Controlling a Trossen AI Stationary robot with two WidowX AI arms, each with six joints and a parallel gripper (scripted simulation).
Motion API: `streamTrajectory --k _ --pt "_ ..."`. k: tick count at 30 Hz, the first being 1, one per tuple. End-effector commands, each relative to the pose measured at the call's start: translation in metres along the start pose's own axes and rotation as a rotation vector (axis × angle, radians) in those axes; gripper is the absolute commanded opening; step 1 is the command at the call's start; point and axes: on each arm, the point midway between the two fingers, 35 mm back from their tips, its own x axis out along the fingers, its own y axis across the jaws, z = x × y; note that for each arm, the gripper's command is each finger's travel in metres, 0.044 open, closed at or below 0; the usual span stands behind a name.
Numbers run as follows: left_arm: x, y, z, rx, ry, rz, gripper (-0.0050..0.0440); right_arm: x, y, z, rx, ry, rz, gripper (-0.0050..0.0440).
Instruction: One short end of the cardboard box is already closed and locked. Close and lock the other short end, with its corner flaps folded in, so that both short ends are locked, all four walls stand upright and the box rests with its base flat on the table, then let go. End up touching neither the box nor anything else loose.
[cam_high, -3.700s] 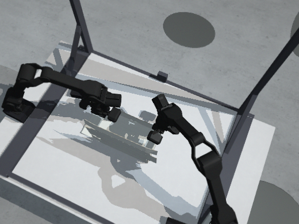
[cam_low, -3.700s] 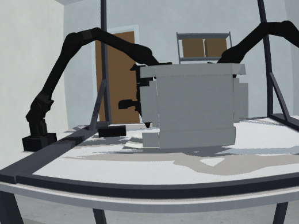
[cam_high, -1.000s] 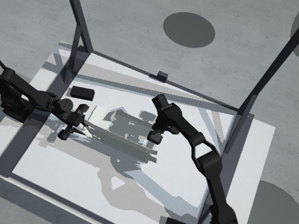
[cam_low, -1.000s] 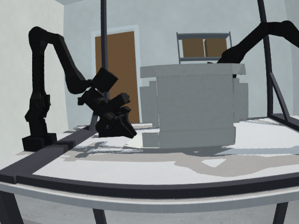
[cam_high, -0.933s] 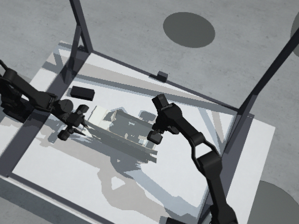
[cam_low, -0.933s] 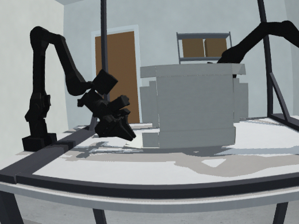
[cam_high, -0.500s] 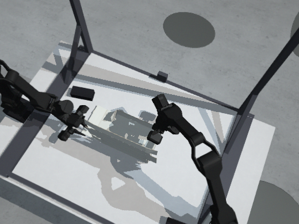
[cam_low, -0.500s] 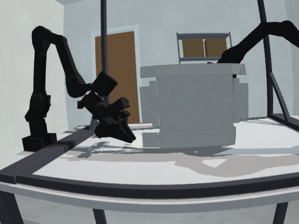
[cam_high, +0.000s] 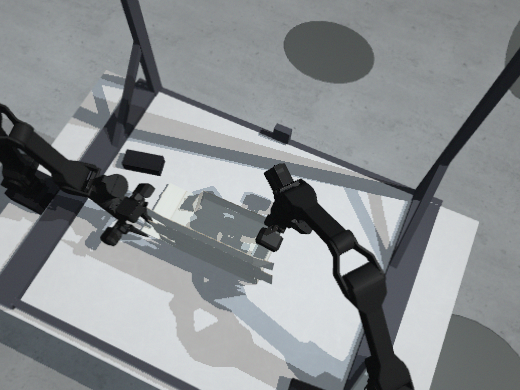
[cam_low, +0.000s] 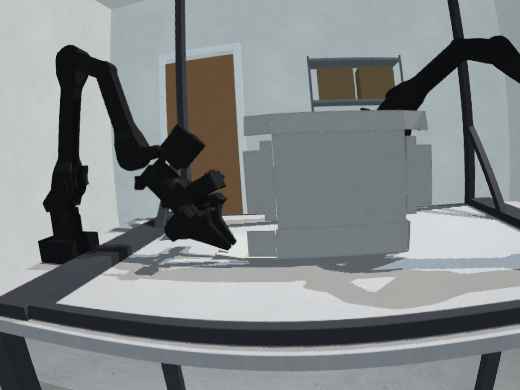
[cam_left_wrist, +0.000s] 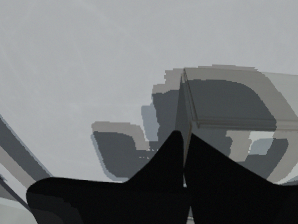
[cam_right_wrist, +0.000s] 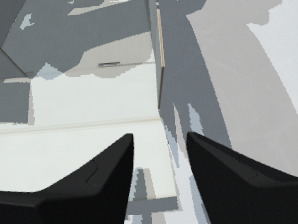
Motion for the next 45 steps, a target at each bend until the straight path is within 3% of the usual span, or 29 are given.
streamTrajectory --k 1,45 --pt "-0.007 0.002 -0.006 -0.003 0.02 0.013 0.0 -0.001 0.0 0.005 0.007 -0.014 -0.003 0.015" --pt "-0.007 0.002 -0.006 -0.003 0.02 0.013 0.0 0.029 -0.001 0.035 0.006 -0.017 -0.003 0.015"
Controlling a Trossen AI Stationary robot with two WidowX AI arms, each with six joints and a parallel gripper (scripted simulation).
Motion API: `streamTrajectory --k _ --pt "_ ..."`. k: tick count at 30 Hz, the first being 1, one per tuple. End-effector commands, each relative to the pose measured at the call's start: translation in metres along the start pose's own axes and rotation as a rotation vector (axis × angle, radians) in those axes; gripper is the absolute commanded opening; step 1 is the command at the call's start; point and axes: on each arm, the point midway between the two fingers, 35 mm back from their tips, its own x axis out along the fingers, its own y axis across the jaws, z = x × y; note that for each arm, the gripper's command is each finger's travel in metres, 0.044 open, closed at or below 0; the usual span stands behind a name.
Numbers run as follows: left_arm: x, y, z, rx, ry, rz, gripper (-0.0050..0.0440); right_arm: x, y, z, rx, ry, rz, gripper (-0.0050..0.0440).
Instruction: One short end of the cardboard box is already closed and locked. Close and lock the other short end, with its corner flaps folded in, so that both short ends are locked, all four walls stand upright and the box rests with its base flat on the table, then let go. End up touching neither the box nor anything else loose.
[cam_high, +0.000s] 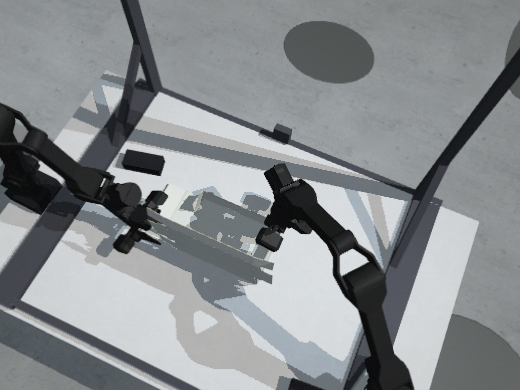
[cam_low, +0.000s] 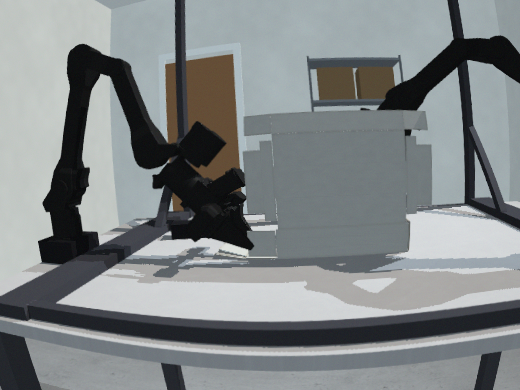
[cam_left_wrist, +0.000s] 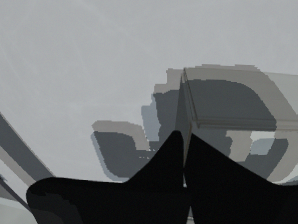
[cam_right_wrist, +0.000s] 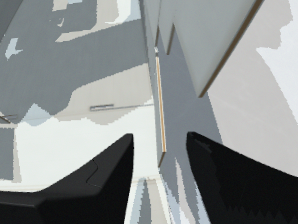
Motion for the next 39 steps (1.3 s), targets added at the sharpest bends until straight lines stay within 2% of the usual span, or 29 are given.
streamTrajectory --k 1,8,14,15,39 --pt "-0.007 0.0024 -0.0056 -0.003 0.02 0.013 0.0 -0.0003 0.0014 0.0052 -0.002 -0.011 0.007 0.015" --pt "-0.007 0.0024 -0.0056 -0.003 0.02 0.013 0.0 -0.0003 0.0014 0.0052 -0.002 -0.011 0.007 0.015" --pt "-0.007 0.0024 -0.0056 -0.003 0.02 0.013 0.0 -0.0003 0.0014 0.0052 -0.002 -0.011 0.007 0.0006" --pt "-0.007 0.0024 -0.0056 -0.003 0.02 0.013 0.0 -0.0003 0.0014 0.0052 -0.002 -0.011 0.007 0.0" --pt "-0.007 0.0024 -0.0055 -0.003 0.019 0.013 0.0 -0.0002 0.0009 0.0053 -0.002 -0.011 0.007 0.0"
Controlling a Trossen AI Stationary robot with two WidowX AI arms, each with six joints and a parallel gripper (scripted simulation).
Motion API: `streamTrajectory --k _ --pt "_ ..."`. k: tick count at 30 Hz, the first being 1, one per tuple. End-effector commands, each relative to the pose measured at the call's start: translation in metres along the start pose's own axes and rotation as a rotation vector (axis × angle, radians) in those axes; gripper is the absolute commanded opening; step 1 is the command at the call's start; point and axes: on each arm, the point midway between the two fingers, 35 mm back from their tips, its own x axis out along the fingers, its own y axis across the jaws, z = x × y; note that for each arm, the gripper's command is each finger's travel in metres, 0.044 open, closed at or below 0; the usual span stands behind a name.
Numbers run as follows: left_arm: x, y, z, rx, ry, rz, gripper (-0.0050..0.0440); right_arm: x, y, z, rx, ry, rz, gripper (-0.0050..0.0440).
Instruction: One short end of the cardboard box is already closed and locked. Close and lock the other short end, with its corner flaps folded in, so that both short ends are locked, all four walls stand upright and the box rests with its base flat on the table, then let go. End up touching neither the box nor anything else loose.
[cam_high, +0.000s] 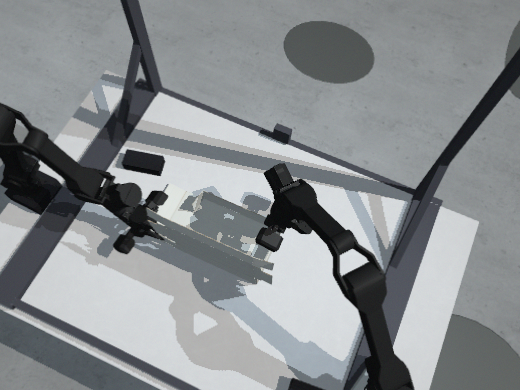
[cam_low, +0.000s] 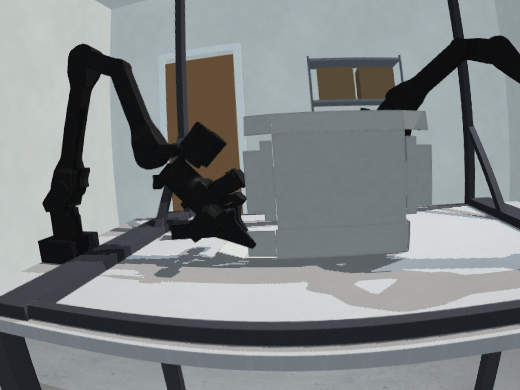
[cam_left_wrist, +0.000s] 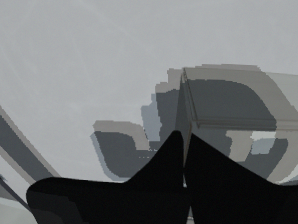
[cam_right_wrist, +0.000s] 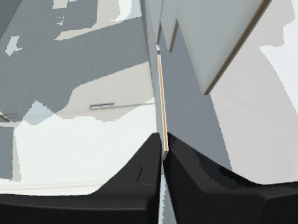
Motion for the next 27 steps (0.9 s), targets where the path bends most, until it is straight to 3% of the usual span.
streamTrajectory --k 1,15,21,27 --pt "-0.007 0.002 -0.005 -0.003 0.019 0.014 0.0 -0.001 0.001 0.006 0.002 -0.015 0.005 0.0" --pt "-0.007 0.002 -0.005 -0.003 0.019 0.014 0.0 -0.001 0.005 0.006 0.002 -0.015 0.005 0.0" --pt "-0.007 0.002 -0.005 -0.003 0.019 0.014 0.0 -0.001 0.01 0.007 0.086 0.016 -0.077 0.0" --pt "-0.007 0.002 -0.005 -0.003 0.019 0.014 0.0 -0.001 0.013 0.008 0.088 0.016 -0.078 0.0"
